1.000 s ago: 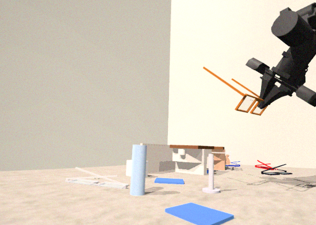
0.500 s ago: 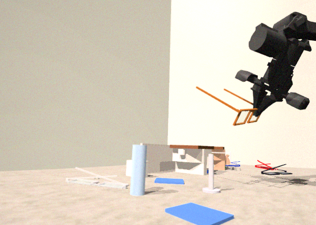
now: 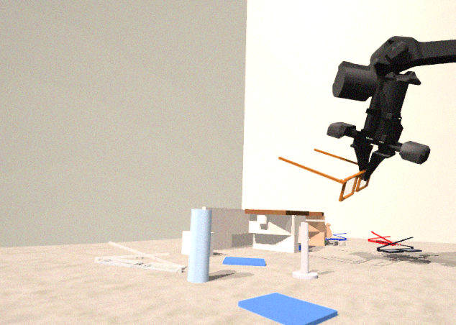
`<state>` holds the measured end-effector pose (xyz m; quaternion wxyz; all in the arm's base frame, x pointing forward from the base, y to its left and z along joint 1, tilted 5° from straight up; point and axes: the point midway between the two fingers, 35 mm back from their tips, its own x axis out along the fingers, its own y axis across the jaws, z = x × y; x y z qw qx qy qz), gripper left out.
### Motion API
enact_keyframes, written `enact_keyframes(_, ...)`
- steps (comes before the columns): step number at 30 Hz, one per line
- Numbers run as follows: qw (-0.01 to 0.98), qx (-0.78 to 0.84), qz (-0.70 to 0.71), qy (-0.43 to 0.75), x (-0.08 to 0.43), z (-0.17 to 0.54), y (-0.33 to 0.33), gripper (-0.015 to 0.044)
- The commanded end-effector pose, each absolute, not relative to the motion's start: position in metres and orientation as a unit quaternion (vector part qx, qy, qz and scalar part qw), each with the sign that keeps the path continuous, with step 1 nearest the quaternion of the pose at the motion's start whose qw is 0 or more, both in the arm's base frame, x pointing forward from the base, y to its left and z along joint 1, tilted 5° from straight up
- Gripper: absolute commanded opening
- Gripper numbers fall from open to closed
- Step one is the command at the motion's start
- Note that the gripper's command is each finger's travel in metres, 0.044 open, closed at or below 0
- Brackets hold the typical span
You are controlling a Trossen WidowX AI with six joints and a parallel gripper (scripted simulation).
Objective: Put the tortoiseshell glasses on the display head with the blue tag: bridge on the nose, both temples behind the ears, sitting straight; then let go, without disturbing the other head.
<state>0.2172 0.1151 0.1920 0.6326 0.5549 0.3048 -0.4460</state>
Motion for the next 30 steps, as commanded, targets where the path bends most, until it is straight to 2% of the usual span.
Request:
enact_keyframes(1,0.629,0.534,-0.462,0.324,0.224,0.185,0.105,0.0000)
enact_keyframes(30,0.571,0.469,-0.498,0.454,0.251,0.154,0.023,0.0000)
